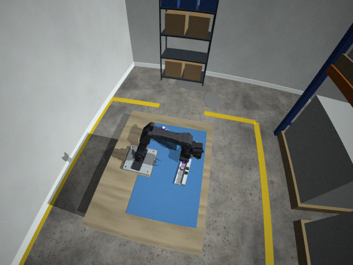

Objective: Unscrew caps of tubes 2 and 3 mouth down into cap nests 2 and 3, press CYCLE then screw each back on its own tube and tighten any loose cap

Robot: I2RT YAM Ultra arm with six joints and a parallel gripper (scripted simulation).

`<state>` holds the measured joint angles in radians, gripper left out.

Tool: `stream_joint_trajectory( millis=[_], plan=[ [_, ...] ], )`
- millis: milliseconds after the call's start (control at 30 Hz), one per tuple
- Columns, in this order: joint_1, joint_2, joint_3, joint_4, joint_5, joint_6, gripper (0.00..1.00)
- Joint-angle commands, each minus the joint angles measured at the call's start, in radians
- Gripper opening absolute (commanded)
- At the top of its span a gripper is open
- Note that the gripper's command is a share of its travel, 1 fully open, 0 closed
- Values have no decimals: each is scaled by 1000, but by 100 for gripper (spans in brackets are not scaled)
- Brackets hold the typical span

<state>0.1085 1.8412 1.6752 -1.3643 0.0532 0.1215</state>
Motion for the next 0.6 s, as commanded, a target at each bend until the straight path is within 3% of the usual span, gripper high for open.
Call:
stream_joint_trajectory(
  millis=[0, 133, 300, 367, 533, 567],
  plan=[
    [1, -7, 8, -16, 0, 2, 47],
    [1, -7, 8, -16, 0, 2, 47],
    [114, -71, -81, 3, 3, 514, 49],
    [115, -72, -83, 4, 3, 533, 49],
    [188, -102, -125, 12, 4, 856, 49],
    [188, -102, -125, 12, 4, 856, 49]
  ],
)
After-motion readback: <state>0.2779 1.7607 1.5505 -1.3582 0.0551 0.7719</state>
